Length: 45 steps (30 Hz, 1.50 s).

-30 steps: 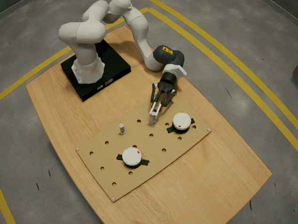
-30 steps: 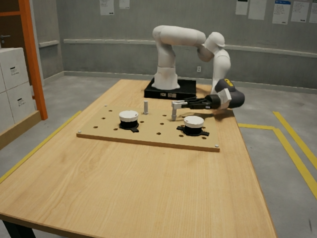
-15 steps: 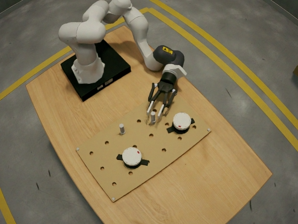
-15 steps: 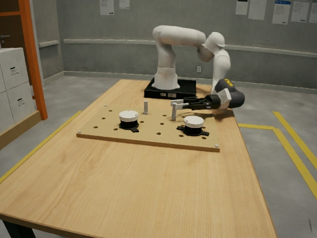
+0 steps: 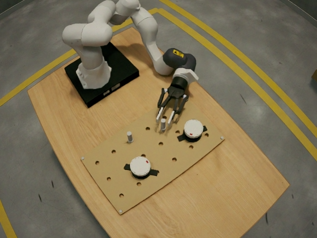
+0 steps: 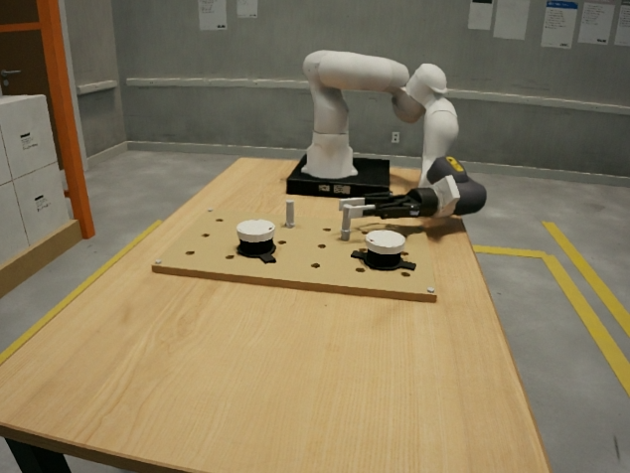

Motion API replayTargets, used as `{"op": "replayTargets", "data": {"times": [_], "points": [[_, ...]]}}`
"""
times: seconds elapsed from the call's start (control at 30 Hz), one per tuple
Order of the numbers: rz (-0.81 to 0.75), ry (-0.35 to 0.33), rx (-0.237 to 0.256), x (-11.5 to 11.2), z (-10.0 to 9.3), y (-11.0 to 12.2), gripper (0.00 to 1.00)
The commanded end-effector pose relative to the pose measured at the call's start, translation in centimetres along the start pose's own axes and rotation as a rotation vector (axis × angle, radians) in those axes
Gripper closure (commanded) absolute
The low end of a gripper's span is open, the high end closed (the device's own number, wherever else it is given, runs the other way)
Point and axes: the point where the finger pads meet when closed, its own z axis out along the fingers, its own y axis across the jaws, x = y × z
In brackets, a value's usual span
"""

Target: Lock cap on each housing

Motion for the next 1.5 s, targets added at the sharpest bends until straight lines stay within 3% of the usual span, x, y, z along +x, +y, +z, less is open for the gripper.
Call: {"op": "replayTargets", "data": {"times": [0.0, 0.73, 1.47], "points": [[0.005, 0.001, -0.005, -0.1, 0.2, 0.1, 0.64], [0.005, 0.001, -0.005, -0.1, -0.1, 0.1, 0.64], [0.005, 0.001, -0.005, -0.1, -3.5, 0.1, 0.64]]}}
